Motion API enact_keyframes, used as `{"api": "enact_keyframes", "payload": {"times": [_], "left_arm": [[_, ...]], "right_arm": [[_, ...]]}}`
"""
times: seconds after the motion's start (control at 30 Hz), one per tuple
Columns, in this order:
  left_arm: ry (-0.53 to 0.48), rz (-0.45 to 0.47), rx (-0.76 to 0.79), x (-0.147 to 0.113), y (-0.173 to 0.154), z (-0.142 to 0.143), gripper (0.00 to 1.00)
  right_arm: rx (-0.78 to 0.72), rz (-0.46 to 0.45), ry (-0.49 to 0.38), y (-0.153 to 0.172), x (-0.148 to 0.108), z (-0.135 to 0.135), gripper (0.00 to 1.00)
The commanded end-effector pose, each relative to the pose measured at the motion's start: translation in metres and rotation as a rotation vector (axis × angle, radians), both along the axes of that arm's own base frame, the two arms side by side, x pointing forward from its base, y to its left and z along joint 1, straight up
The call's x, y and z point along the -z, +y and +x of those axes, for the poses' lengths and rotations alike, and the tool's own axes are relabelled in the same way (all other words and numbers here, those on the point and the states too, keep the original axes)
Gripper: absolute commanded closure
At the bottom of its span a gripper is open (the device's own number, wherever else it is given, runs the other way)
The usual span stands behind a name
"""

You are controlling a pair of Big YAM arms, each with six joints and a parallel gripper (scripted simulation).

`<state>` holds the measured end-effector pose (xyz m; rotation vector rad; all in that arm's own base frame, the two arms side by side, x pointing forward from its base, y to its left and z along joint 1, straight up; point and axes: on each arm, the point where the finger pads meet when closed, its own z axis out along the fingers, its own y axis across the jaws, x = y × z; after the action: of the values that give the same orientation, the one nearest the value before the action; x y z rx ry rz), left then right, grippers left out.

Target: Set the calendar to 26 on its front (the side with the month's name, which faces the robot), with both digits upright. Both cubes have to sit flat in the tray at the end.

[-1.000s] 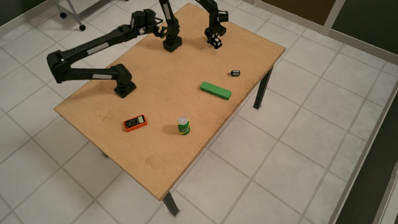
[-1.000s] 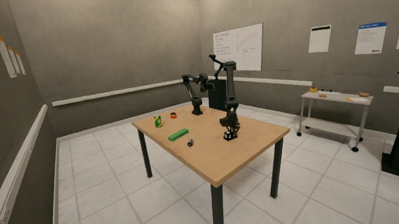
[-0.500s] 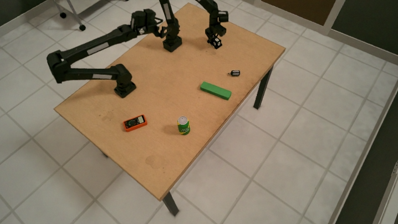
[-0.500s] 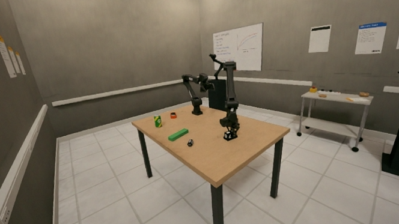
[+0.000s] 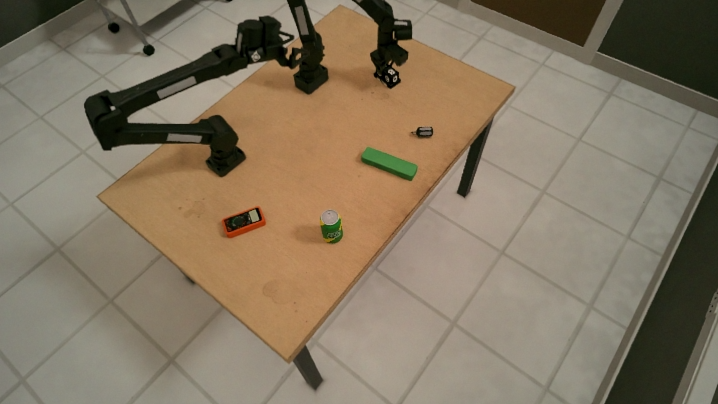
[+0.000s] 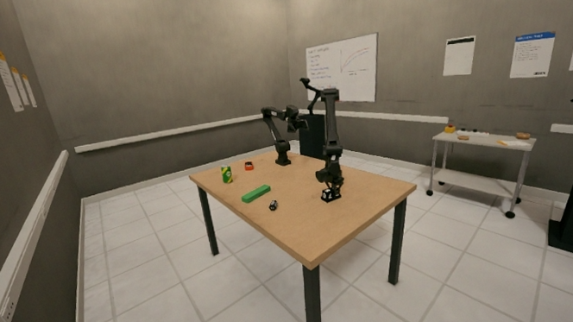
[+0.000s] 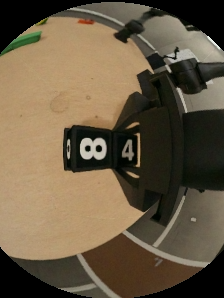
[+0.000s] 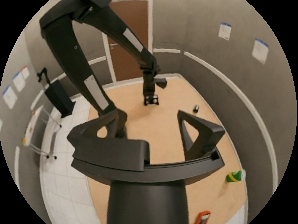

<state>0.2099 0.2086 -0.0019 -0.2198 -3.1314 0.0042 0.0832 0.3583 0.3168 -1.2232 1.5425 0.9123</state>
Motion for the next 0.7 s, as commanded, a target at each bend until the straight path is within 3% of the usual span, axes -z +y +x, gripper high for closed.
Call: {"api": "enact_keyframes", "payload": {"times": [0.0,0.07,0.1,0.17,0.27,0.3,0.5,0.67], "left_arm": [[-0.014,0.013,0.009,0.0,0.003,0.004,0.72],[-0.014,0.013,0.009,0.0,0.003,0.004,0.95],[-0.008,0.008,0.002,-0.001,0.003,0.003,1.0],[-0.008,0.008,0.002,-0.001,0.003,0.003,1.0],[-0.026,0.025,0.009,-0.015,0.009,0.01,0.66],[-0.026,0.025,0.009,-0.019,0.009,0.009,0.6],[-0.026,0.026,0.009,-0.058,0.008,0.008,0.6],[-0.016,0.016,0.009,-0.059,0.008,0.008,0.6]], "right_arm": [[-0.001,0.016,-0.006,0.002,-0.006,0.0,0.0],[-0.001,0.016,-0.006,0.002,-0.006,0.0,0.0],[-0.001,0.016,-0.006,0.002,-0.006,0.0,0.0],[-0.001,0.016,-0.006,0.002,-0.006,0.0,0.0],[-0.001,0.016,-0.006,0.002,-0.006,0.0,0.0],[-0.001,0.016,-0.006,0.002,-0.006,0.0,0.0],[-0.001,0.016,-0.006,0.002,-0.006,0.0,0.0],[0.0,0.021,-0.013,0.006,-0.006,0.002,0.0]]}}
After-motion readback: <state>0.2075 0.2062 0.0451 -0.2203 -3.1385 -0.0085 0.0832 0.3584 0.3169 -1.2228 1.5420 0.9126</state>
